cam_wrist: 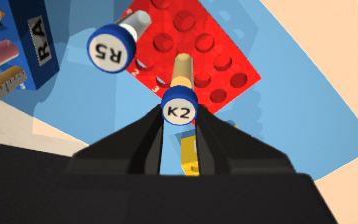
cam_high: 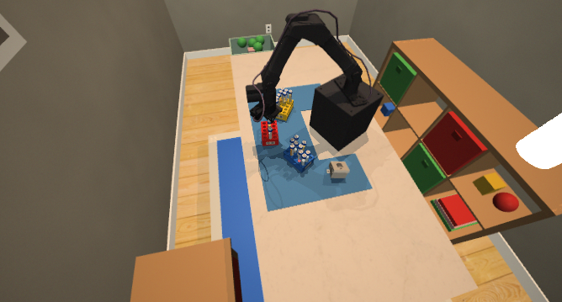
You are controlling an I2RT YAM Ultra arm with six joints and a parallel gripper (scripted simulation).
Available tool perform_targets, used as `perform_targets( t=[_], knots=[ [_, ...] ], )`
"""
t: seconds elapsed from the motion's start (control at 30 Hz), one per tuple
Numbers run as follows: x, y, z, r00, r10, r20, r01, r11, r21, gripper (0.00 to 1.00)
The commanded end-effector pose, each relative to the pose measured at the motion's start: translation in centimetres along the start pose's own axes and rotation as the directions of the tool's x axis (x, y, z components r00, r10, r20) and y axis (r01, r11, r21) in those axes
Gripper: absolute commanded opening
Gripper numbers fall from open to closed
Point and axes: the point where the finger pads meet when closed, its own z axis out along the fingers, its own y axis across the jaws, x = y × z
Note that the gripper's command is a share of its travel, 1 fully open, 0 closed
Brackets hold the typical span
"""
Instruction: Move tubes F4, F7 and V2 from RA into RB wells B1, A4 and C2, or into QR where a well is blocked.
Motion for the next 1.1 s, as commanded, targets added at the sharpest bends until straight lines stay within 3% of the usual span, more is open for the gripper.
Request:
perform_targets(
  t=[0.0, 0.07, 0.83, 1.07],
  knots=[
    [-0.7, 0.4, -0.1, 1.000, -0.009, 0.014, 0.009, 1.000, -0.002, 0.00],
    [-0.9, 0.2, -1.2, 1.000, -0.008, 0.021, 0.008, 1.000, 0.004, 0.00],
    [0.2, 0.7, -2.7, 1.000, -0.005, 0.004, 0.005, 1.000, -0.010, 0.00],
    [-0.4, -0.5, -3.9, 1.000, -0.002, 0.027, 0.002, 1.000, 0.010, 0.00]
  ],
)
